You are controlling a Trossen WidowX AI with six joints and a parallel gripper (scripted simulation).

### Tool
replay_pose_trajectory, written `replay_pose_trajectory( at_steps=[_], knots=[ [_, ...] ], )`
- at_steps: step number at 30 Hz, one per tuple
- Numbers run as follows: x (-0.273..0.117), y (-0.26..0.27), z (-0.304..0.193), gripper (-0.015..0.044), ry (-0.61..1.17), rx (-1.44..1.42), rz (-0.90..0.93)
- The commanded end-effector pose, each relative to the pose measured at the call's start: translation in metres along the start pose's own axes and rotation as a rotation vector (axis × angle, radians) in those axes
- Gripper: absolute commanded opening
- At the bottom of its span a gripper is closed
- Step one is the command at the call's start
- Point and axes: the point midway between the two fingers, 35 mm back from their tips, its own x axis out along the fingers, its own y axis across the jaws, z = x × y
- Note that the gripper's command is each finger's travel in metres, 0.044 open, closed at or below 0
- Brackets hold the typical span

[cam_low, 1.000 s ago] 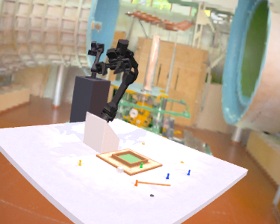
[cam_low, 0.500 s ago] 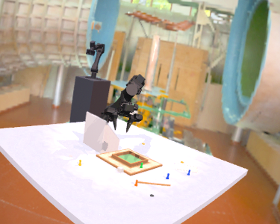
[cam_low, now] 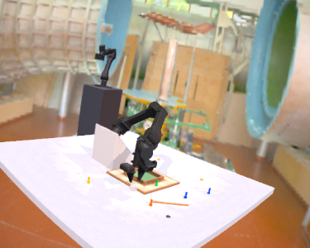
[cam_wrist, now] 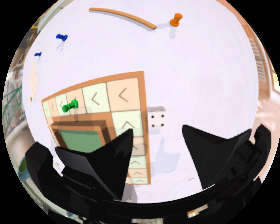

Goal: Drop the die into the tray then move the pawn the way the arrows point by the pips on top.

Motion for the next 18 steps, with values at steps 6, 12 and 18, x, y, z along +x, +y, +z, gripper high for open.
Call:
replay_pose_trajectory(
  at_steps=[6,12,18],
  knots=[
    [0.01,-0.003,-0.002,0.0275,-0.018,-0.006,0.003],
    [0.017,-0.003,-0.001,0.0275,-0.018,-0.006,0.003],
    [0.027,-0.002,-0.001,0.0275,-0.018,-0.006,0.004]
  ],
)
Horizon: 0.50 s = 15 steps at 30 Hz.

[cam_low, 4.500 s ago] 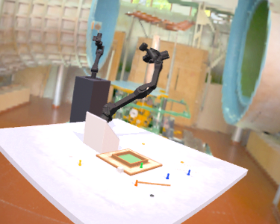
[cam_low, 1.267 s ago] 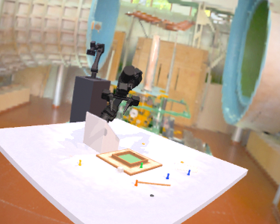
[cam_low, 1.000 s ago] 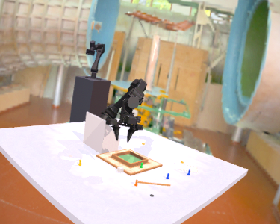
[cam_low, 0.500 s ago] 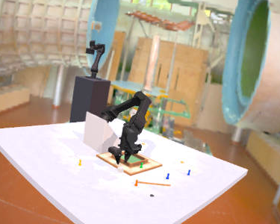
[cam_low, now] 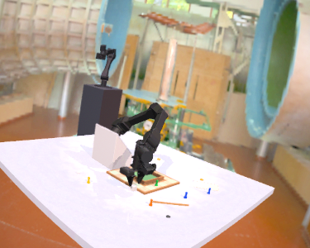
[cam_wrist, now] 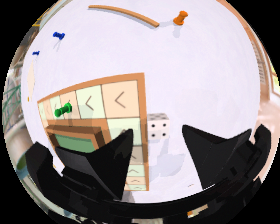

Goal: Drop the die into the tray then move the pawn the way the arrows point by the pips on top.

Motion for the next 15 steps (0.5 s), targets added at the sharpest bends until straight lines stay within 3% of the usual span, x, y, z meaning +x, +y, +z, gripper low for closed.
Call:
replay_pose_trajectory(
  at_steps=[1,11,15],
  knots=[
    [0.008,-0.001,-0.002,0.0275,0.003,0.011,0.006],
    [0.022,-0.001,-0.003,0.0275,0.003,0.011,0.007],
    [0.022,-0.001,-0.003,0.017,0.003,0.011,0.007]
  ],
)
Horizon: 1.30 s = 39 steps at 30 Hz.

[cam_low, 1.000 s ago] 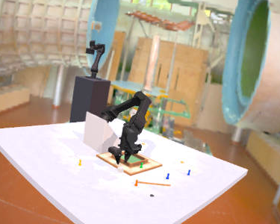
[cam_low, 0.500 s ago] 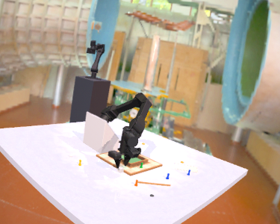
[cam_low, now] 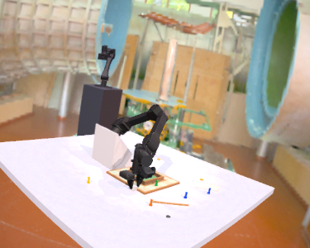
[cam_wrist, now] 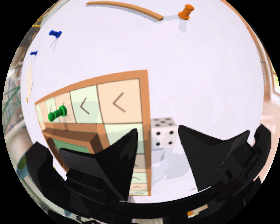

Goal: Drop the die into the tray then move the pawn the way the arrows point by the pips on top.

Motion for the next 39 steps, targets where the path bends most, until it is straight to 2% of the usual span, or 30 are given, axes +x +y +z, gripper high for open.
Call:
replay_pose_trajectory(
  at_steps=[1,13,16,17,28,34,39],
  knots=[
    [0.003,-0.004,-0.001,0.0163,0.004,0.004,-0.012],
    [0.003,-0.004,-0.001,0.0083,0.004,0.004,-0.012],
    [-0.003,-0.004,-0.001,0.0005,0.004,0.004,-0.013],
    [-0.011,-0.005,0.0,0.0,0.004,0.004,-0.014],
    [-0.115,-0.006,-0.009,0.0,0.005,0.005,-0.019],
    [-0.12,-0.004,-0.01,0.0,0.006,0.023,-0.018],
    [-0.118,0.012,-0.011,0.0,0.004,0.161,-0.02]
  ],
)
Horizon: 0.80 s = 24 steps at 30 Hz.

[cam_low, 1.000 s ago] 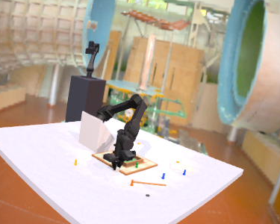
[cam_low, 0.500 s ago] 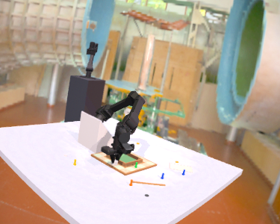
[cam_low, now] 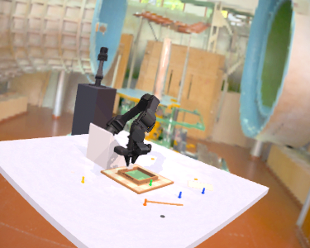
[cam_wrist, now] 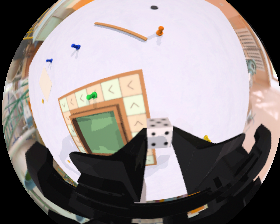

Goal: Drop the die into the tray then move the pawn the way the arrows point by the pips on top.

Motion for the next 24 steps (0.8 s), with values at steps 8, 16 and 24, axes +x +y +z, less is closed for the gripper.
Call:
replay_pose_trajectory(
  at_steps=[8,16,24],
  knots=[
    [0.001,0.035,-0.005,0.0,-0.013,0.284,-0.008],
    [0.007,0.059,-0.015,0.0,-0.014,0.511,-0.007],
    [0.014,0.082,-0.026,0.0,-0.014,0.739,-0.004]
  ],
)
